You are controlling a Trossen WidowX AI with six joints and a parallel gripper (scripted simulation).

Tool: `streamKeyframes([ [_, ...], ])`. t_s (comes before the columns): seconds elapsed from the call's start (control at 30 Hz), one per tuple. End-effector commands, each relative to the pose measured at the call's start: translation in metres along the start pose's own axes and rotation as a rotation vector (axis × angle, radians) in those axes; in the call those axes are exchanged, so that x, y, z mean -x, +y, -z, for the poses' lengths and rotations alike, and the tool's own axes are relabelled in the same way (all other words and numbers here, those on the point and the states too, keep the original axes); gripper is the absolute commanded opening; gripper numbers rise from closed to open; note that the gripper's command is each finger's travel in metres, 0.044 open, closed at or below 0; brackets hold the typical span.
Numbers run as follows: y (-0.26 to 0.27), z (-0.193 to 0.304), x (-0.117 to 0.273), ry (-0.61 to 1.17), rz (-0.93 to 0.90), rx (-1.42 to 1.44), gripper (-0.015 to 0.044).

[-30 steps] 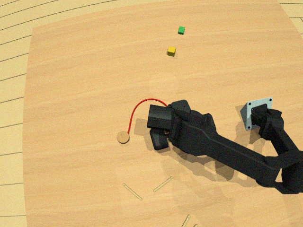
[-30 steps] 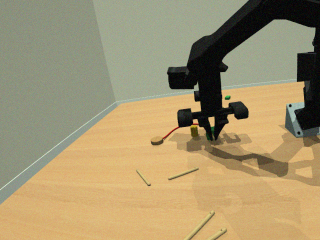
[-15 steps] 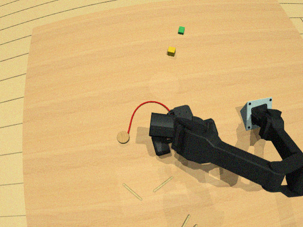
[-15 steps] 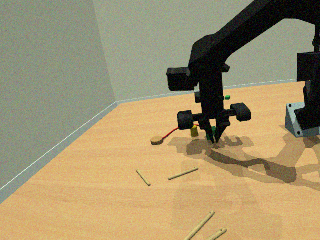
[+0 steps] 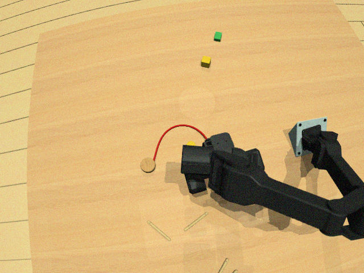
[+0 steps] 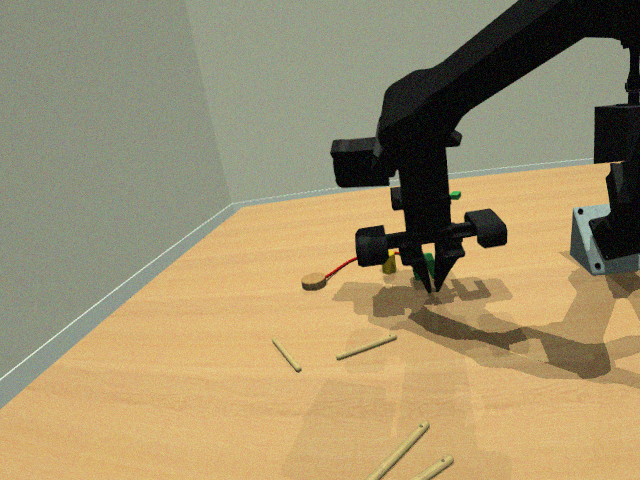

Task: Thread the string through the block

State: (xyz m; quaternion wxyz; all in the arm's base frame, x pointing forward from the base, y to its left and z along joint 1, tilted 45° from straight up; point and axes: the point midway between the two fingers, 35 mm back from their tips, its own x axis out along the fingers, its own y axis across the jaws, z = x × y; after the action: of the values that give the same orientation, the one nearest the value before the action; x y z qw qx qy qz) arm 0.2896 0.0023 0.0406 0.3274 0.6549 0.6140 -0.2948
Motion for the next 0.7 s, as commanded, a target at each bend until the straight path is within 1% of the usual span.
streamKeyframes([
  [0.0, 0.003, 0.006, 0.003, 0.000, -0.003, 0.002, 0.0000],
  [0.67, 0.005, 0.027, 0.006, 0.002, 0.026, 0.006, 0.0000],
])
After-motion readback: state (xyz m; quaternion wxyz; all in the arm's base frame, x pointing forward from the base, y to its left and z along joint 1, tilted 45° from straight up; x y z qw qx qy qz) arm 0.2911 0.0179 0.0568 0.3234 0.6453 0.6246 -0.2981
